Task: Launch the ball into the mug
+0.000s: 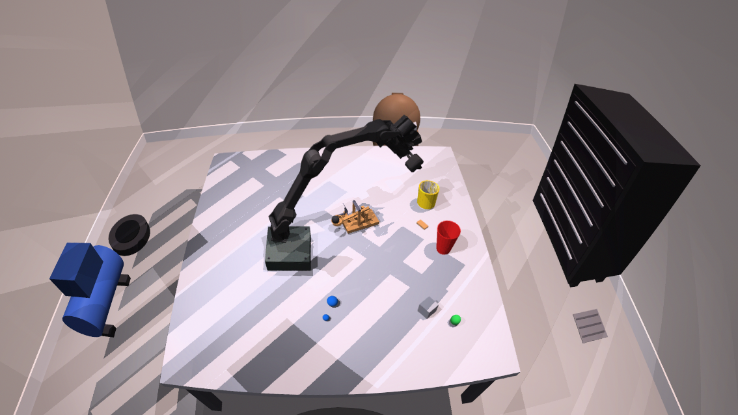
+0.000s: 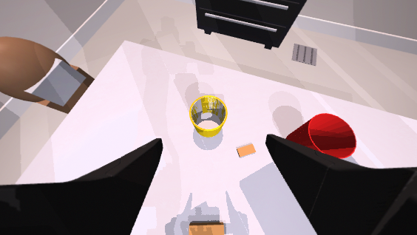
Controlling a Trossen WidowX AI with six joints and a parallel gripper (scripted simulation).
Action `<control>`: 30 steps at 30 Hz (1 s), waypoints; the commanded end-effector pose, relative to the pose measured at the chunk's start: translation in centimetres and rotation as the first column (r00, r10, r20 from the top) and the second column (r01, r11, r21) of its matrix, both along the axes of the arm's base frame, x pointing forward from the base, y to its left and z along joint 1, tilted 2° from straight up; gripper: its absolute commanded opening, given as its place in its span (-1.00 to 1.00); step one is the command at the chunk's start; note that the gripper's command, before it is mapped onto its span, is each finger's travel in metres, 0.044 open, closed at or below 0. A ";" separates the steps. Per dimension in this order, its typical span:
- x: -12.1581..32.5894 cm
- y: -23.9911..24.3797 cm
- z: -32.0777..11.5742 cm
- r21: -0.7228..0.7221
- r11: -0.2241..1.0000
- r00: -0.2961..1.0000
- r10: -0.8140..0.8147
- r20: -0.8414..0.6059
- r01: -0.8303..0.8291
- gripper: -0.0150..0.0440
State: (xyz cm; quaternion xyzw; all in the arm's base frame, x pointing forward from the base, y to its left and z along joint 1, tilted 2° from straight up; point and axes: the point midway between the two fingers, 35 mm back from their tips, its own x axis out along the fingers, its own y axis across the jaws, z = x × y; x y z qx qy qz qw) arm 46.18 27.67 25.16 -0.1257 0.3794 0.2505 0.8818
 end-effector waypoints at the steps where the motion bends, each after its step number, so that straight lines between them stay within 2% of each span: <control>1: 0.2 0.2 -0.2 0.001 1.000 1.000 0.008 0.001 -0.008 1.00; 11: 1.2 0.5 -0.2 0.001 1.000 1.000 0.002 0.000 -0.002 1.00; 27: 1.2 0.5 -0.2 0.001 1.000 1.000 0.002 0.000 -0.002 -0.42; 28: 1.2 0.5 -0.2 0.001 1.000 1.000 0.002 0.000 -0.002 -0.49; 30: 1.2 0.5 -0.2 0.001 1.000 1.000 0.002 0.000 -0.002 -0.49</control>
